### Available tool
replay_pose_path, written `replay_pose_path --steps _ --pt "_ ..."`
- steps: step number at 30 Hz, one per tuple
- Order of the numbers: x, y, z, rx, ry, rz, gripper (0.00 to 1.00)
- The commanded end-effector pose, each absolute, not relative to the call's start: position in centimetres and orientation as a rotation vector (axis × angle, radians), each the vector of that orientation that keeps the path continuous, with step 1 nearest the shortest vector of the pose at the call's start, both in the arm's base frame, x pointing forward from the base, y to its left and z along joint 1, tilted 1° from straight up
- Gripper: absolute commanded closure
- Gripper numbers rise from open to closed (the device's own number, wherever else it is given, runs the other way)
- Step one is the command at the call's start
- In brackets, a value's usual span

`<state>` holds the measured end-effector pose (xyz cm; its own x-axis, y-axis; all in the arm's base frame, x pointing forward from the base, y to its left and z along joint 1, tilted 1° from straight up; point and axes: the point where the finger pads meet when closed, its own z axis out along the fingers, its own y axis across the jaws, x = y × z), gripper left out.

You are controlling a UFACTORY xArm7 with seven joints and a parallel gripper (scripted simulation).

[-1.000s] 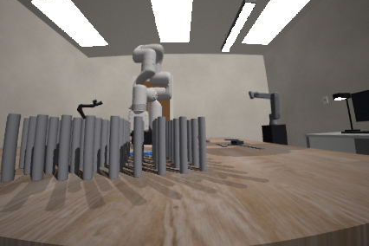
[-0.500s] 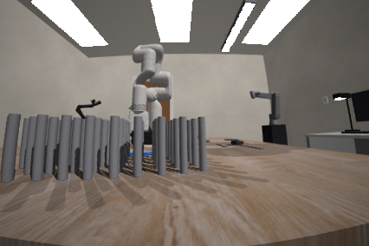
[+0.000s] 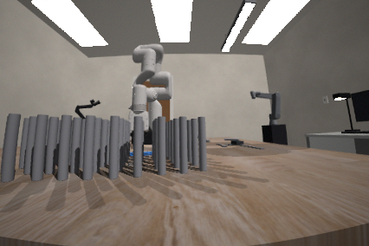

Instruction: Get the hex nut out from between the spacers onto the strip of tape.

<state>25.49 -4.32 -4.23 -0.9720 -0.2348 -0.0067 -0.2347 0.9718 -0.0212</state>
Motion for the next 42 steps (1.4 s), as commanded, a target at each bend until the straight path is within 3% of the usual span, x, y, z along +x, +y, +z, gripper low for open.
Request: replay_pose_path --steps 1,20,42 --pt "25.8 -4.3 -4.2 -0.37 3.107 -0.033 1.0" --pt "28.7 -3.6 -4.2 -0.37 3.107 -0.033 1.0" --pt "35.7 -1.8 -4.1 -0.37 3.107 -0.033 1.0"
